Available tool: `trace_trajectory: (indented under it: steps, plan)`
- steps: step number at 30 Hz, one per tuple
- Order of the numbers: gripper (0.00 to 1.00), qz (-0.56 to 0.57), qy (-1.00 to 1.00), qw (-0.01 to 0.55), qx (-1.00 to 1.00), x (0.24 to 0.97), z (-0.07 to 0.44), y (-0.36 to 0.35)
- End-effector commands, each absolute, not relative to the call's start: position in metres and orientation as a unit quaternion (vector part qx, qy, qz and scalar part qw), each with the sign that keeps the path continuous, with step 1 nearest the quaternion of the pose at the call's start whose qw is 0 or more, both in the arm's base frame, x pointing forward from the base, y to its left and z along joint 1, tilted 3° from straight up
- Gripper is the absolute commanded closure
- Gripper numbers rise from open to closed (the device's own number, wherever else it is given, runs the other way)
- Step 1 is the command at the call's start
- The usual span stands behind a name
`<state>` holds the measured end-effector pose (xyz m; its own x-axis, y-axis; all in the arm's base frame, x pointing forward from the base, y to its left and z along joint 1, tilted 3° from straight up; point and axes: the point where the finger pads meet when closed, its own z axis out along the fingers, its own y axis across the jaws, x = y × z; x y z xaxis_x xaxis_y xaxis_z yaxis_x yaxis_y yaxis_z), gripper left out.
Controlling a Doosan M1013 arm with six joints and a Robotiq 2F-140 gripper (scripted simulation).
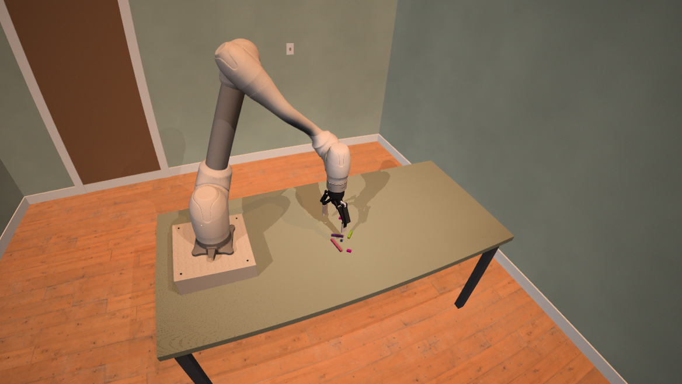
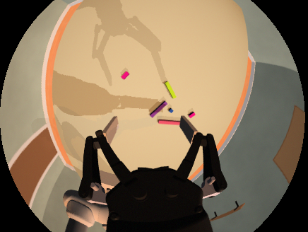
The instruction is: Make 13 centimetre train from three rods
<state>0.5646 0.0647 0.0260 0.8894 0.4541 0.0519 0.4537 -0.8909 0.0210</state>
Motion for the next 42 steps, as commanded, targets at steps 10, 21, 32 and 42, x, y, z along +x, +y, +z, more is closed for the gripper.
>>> trace_trajectory:
  steps: [10,21,32,42]
  plan:
    - [0.0,0.028,0.435,0.005,0.9,0.577,0.031,0.081]
    - [0.0,0.026,0.594,0.01,0.804,0.587,0.035,0.096]
    - [0.0,0.024,0.722,0.014,0.691,0.596,0.038,0.111]
    - [0.0,0.022,0.824,0.018,0.565,0.604,0.042,0.125]
